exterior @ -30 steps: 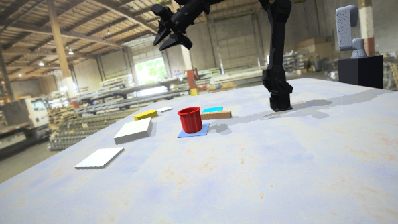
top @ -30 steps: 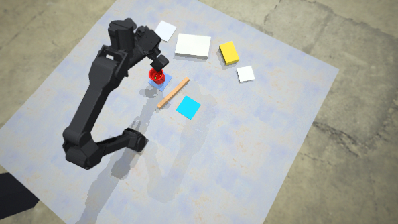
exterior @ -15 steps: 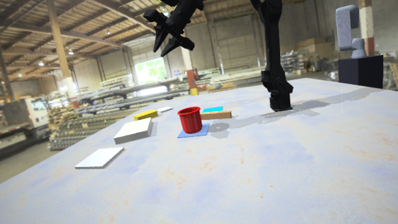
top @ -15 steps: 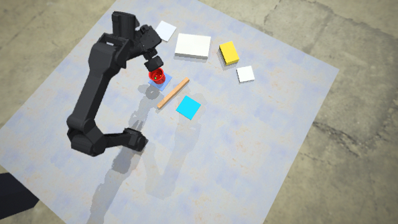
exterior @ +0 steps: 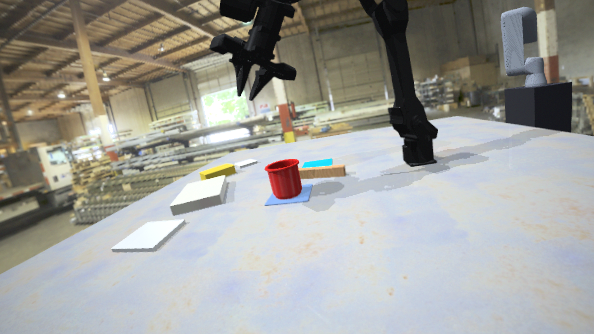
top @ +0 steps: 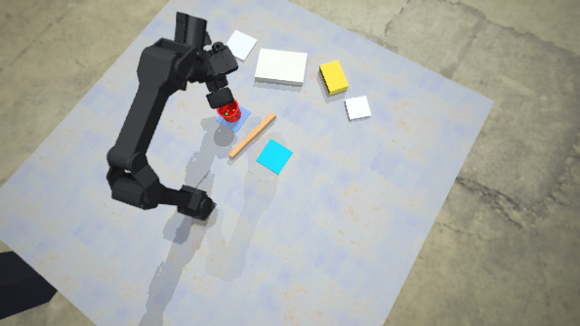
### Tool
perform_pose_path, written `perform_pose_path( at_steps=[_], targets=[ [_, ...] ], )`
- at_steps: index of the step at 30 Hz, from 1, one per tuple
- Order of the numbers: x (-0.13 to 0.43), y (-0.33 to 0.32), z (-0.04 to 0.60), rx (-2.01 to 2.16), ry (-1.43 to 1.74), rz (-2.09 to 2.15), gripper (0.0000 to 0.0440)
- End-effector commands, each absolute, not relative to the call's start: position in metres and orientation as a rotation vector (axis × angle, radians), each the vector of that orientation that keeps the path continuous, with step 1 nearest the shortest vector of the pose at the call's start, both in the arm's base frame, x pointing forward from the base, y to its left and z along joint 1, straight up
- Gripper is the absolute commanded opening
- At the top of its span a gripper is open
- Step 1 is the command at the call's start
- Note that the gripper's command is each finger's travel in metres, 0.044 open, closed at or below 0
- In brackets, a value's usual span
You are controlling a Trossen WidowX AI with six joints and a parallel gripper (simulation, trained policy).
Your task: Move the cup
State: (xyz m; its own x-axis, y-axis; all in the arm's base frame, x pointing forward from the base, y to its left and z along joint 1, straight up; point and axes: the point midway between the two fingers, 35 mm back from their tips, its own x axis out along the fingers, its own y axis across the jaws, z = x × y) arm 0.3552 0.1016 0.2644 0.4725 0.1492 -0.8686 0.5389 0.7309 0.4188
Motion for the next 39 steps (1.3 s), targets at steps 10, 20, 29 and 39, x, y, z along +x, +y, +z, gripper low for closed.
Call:
perform_pose_path(
  at_steps=[10,20,29,39],
  targets=[
    [0.342,0.1,0.229,0.701,1.244,-0.416,0.0144],
    [0.328,0.097,0.204,0.643,1.373,-0.526,0.0157],
    [0.318,0.094,0.181,0.598,1.453,-0.62,0.0166],
    [0.312,0.093,0.152,0.559,1.498,-0.7,0.0171]
  ],
)
